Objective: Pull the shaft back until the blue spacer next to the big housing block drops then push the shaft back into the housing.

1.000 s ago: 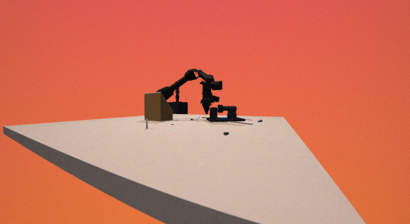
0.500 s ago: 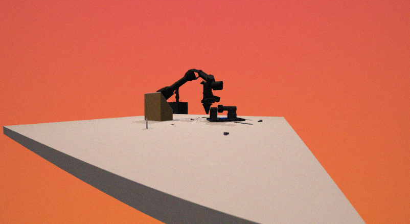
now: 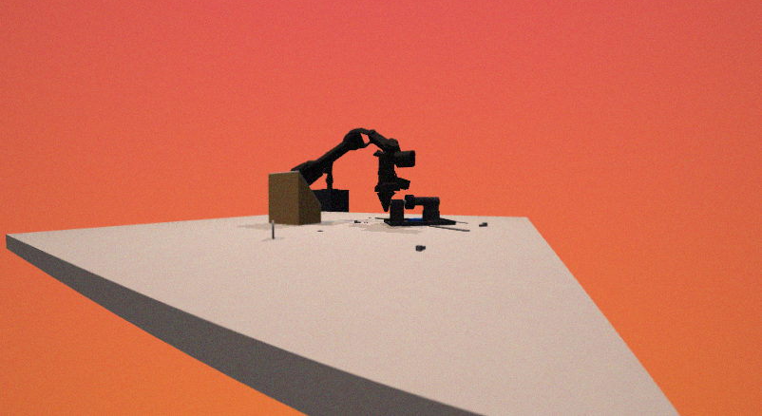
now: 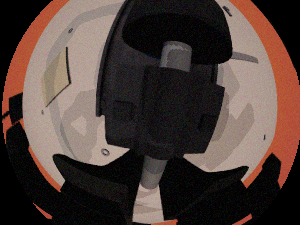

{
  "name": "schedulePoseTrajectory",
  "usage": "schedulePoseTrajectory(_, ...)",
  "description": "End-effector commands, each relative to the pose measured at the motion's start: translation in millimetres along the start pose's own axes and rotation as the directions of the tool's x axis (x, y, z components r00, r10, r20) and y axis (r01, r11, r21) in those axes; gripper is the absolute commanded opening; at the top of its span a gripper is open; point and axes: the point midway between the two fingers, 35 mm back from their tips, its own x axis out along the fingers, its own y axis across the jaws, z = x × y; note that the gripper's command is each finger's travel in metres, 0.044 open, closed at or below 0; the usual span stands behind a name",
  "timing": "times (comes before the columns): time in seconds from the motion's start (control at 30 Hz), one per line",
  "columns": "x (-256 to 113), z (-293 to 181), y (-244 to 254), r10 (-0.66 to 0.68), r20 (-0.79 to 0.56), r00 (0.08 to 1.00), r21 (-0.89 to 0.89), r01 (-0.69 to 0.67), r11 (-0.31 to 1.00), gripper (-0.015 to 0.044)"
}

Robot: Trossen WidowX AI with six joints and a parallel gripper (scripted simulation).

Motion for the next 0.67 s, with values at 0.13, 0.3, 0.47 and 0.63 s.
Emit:
schedulePoseTrajectory(0.13,-1.1,4.1,0.6,0.001,0.008,1.000,-0.002,-0.001,1.000,0.0000)
schedulePoseTrajectory(0.3,0.0,0.1,0.0,0.000,-0.001,1.000,0.001,0.000,1.000,0.0079)
schedulePoseTrajectory(0.47,0.0,0.1,0.0,0.000,-0.001,1.000,0.001,0.000,1.000,0.0210)
schedulePoseTrajectory(0.63,-2.4,0.2,-0.2,0.000,-0.001,1.000,0.001,0.000,1.000,0.0341)
